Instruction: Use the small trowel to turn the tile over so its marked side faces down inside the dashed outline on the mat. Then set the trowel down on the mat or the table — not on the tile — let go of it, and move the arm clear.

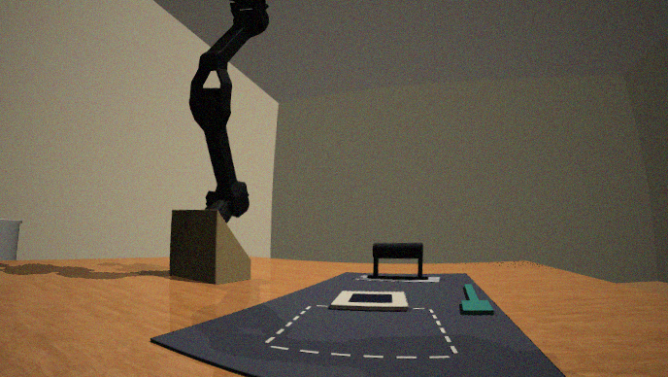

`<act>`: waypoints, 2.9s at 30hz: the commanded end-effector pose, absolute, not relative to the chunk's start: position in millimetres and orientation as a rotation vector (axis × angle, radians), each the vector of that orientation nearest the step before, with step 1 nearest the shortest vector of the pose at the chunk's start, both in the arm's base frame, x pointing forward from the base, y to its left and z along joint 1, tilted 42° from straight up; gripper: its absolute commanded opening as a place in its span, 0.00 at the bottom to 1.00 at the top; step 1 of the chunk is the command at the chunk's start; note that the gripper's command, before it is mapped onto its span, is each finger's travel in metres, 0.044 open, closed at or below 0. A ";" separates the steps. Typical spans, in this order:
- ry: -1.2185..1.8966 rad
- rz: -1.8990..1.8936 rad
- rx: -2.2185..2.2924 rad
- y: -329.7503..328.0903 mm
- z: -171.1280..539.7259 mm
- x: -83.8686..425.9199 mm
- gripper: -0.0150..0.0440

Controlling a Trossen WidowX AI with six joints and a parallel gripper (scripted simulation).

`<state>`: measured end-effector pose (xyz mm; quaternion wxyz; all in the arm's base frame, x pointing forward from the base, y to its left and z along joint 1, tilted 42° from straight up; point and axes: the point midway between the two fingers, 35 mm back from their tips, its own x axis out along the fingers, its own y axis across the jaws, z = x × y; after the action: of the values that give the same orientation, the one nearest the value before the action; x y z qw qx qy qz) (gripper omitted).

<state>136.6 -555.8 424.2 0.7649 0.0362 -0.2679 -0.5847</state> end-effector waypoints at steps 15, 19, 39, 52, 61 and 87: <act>-0.582 -1.271 0.079 -555.8 424.1 136.5 0.42; -0.582 -1.271 0.079 -555.8 424.2 136.6 0.42; -0.582 -1.271 0.079 -555.8 424.2 136.6 0.30; -0.582 -1.271 0.079 -555.8 424.2 136.7 0.42; -0.582 -1.271 0.079 -555.8 424.2 136.6 0.42; -0.591 -1.271 0.069 -553.6 428.0 134.5 0.56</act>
<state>136.6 -555.7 424.3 0.7650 0.0361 -0.2680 -0.5845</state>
